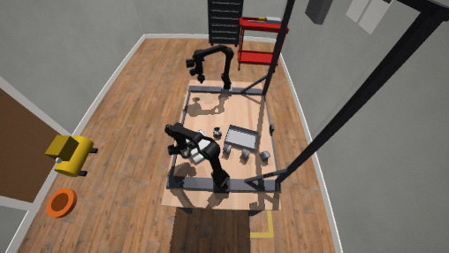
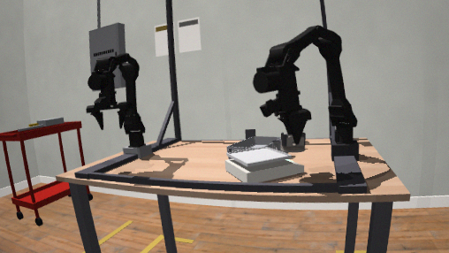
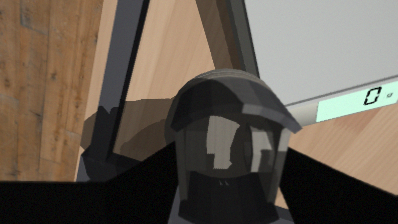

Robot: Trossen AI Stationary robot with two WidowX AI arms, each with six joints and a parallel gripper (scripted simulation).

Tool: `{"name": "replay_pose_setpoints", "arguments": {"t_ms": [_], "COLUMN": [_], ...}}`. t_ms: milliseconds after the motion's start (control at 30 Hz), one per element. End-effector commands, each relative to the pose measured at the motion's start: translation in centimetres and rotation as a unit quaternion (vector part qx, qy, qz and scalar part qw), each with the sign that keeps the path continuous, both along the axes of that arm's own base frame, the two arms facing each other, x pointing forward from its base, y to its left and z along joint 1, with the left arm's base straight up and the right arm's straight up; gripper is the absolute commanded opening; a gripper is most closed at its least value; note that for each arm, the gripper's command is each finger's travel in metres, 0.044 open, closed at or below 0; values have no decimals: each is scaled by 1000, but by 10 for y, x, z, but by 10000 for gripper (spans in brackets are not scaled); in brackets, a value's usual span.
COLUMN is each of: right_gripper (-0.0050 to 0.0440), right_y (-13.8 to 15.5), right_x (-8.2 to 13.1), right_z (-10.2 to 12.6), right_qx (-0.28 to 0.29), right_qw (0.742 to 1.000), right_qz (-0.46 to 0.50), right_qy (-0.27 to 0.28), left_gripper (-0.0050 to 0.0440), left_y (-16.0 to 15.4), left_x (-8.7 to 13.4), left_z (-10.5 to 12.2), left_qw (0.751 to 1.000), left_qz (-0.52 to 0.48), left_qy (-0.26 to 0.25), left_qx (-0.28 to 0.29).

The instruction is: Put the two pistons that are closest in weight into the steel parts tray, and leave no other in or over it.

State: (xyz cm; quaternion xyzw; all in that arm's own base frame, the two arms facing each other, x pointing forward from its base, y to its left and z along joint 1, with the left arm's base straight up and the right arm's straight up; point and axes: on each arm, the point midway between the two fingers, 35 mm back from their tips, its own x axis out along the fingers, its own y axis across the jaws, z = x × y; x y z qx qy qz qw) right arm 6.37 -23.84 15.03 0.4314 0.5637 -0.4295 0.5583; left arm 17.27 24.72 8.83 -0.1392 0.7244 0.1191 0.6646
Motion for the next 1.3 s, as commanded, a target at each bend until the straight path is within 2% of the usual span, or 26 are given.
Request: {"name": "replay_pose_setpoints", "arguments": {"t_ms": [0, 200, 267, 833, 900, 1267], "right_gripper": [400, 400, 400, 400, 400, 400], "right_y": [-5, -5, -5, -5, -5, -5], "right_x": [1, 1, 1, 1, 1, 1], "right_z": [8, 8, 8, 8, 8, 8], "right_qx": [-15, -15, -15, -15, -15, -15], "right_qw": [1000, 1000, 1000, 1000, 1000, 1000], "right_qz": [-1, -1, -1, -1, -1, -1], "right_qy": [-5, -5, -5, -5, -5, -5], "left_gripper": [158, 158, 158, 158, 158, 158], "left_y": [-14, -29, -33, -87, -83, -52], "left_x": [15, 26, 35, 73, 78, 111], "left_z": [24, 31, 41, 68, 62, 62], "left_qw": [998, 993, 992, 992, 991, 992], "left_qz": [53, 103, 103, 103, 116, 116], "left_qy": [-33, -50, -57, -58, -48, -48], "left_qx": [31, 36, 42, 40, 34, 35]}}
